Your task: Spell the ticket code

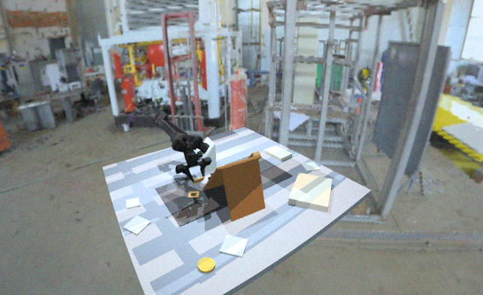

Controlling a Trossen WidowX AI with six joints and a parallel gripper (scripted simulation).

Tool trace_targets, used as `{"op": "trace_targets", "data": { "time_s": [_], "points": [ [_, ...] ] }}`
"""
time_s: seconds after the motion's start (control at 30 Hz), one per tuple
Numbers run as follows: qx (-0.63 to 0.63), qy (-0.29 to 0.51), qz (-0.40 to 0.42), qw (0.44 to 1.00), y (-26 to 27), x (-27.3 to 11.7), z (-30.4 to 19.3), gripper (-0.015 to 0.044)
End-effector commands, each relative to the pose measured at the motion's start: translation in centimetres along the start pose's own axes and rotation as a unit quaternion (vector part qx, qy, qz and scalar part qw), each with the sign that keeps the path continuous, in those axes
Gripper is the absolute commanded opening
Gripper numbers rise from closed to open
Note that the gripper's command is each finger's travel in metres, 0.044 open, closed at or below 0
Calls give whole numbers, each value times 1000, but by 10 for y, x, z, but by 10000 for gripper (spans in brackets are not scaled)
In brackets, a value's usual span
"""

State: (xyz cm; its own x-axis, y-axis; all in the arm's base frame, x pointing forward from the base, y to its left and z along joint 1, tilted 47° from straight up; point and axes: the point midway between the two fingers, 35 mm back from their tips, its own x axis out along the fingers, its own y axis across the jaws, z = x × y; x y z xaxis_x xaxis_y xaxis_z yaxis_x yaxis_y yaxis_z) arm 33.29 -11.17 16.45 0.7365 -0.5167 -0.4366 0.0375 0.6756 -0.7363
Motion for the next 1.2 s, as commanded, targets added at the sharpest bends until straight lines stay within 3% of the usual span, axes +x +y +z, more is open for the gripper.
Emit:
{"op": "trace_targets", "data": {
  "time_s": [0.0,1.17],
  "points": [
    [0,3,1,1000,4,0,-2,0],
    [1,3,2,1000,22,0,-2,0]
  ]
}}
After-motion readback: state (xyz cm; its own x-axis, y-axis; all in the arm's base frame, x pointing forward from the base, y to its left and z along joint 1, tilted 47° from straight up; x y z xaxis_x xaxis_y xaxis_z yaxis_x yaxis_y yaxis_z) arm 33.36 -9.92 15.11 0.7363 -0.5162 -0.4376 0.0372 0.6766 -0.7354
